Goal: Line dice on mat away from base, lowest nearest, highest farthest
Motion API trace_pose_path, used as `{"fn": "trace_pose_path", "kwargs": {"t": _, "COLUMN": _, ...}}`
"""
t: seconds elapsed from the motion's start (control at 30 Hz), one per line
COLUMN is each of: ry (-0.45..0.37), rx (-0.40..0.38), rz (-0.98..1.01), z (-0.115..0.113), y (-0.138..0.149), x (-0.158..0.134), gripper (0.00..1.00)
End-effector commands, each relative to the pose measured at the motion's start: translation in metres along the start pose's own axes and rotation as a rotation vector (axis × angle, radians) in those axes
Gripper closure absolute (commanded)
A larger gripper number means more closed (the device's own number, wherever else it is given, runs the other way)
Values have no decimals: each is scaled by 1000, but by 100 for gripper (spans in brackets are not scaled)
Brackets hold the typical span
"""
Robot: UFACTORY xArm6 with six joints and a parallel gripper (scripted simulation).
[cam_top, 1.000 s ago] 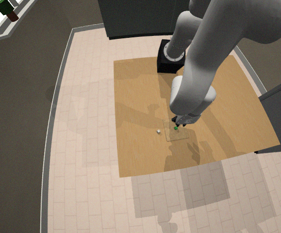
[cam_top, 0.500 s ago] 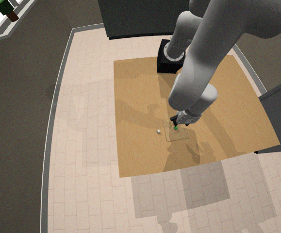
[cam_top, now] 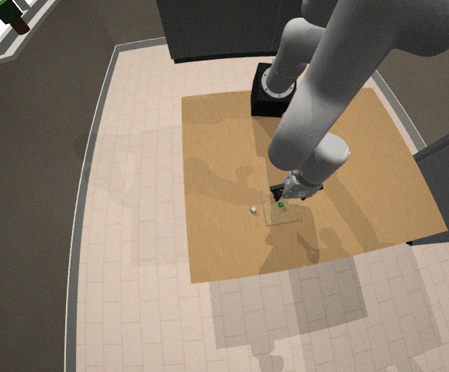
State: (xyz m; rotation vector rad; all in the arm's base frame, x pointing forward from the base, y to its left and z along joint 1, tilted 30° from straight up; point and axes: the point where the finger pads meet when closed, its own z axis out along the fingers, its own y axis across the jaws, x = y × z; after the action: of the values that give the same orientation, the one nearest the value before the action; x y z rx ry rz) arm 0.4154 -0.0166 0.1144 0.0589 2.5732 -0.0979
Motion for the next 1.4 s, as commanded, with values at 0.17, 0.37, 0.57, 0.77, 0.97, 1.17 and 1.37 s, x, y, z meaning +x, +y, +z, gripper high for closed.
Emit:
{"fn": "trace_pose_path", "kwargs": {"t": 0.17, "ry": 42, "rx": -17, "rz": -6, "z": -1, "y": 0, "x": -1, "gripper": 0}}
{"fn": "trace_pose_path", "kwargs": {"t": 0.37, "ry": 42, "rx": -17, "rz": -27, "z": -1, "y": 2, "x": -1, "gripper": 0}}
{"fn": "trace_pose_path", "kwargs": {"t": 0.57, "ry": 42, "rx": -18, "rz": -109, "z": -1, "y": 6, "x": 1, "gripper": 0}}
{"fn": "trace_pose_path", "kwargs": {"t": 0.77, "ry": 40, "rx": -20, "rz": -270, "z": 0, "y": 15, "x": 6, "gripper": 0}}
{"fn": "trace_pose_path", "kwargs": {"t": 0.97, "ry": 39, "rx": -21, "rz": -427, "z": 0, "y": 22, "x": 12, "gripper": 0}}
{"fn": "trace_pose_path", "kwargs": {"t": 1.17, "ry": 37, "rx": -23, "rz": -667, "z": 0, "y": 31, "x": 24, "gripper": 0}}
{"fn": "trace_pose_path", "kwargs": {"t": 1.37, "ry": 35, "rx": -24, "rz": -858, "z": 1, "y": 36, "x": 34, "gripper": 0}}
